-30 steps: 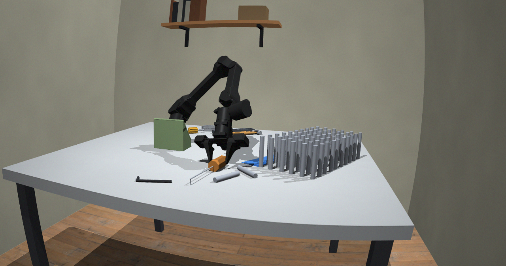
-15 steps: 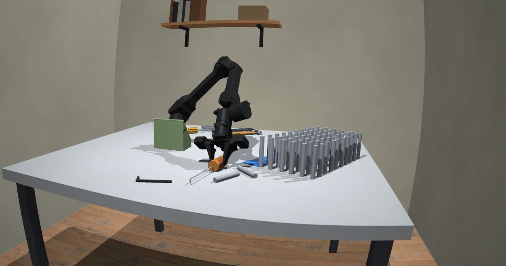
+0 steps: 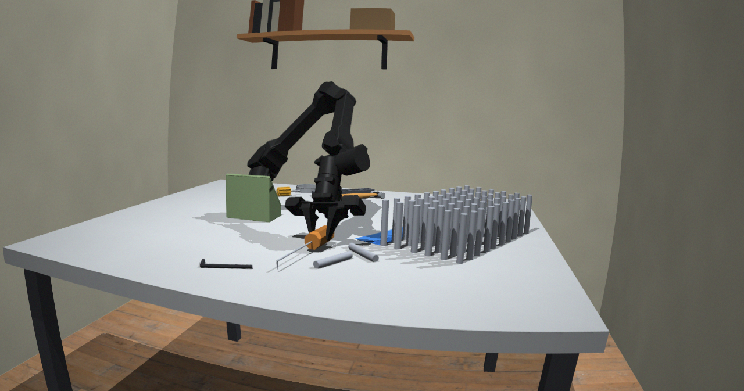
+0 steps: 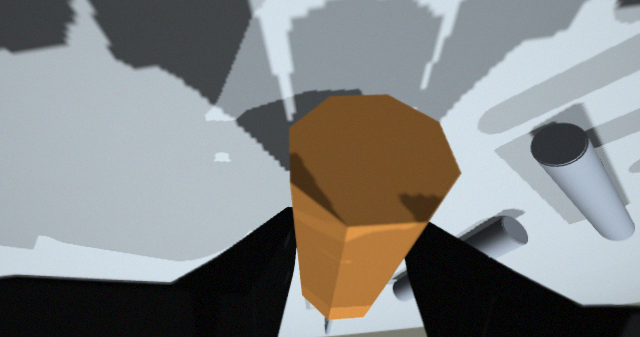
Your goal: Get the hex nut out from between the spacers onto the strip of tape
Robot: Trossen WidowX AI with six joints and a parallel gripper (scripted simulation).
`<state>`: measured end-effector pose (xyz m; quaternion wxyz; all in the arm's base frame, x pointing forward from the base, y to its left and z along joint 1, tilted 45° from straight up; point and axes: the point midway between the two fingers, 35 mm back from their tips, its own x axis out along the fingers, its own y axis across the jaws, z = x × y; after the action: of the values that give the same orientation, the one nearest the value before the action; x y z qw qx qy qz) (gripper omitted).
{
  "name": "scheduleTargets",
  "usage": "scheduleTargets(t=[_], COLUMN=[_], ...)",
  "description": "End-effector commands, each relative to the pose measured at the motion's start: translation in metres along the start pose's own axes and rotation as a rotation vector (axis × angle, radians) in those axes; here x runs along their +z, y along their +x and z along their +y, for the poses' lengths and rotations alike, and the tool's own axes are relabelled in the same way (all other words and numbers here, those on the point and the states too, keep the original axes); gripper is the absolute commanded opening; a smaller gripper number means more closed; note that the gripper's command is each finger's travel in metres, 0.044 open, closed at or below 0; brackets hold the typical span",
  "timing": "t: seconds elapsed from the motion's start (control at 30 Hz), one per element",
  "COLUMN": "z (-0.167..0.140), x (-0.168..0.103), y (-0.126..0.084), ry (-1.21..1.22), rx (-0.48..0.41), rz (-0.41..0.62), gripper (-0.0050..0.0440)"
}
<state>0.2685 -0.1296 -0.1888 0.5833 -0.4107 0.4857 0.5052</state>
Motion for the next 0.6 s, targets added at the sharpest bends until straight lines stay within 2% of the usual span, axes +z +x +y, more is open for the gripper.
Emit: scheduleTargets(t=[0.0,0.1,0.17,0.4,0.57], z=[-0.027,-0.032,-0.032,-0.035,-0.031], x=[-0.024,-0.039,-0.039,-0.071,-0.090], y=[-0.034,-0.054,-0.054,-0.105,-0.141], ry=[-0.002,-0.002,-0.002,-0.002,-0.002], rx=[-0.063,-0.062,-0.062,-0.061,-0.059], rz=[0.033,0.036,0.036,0.041,0.043], gripper=[-0.0001,-0.0002,-0.0002,-0.0005,-0.0043])
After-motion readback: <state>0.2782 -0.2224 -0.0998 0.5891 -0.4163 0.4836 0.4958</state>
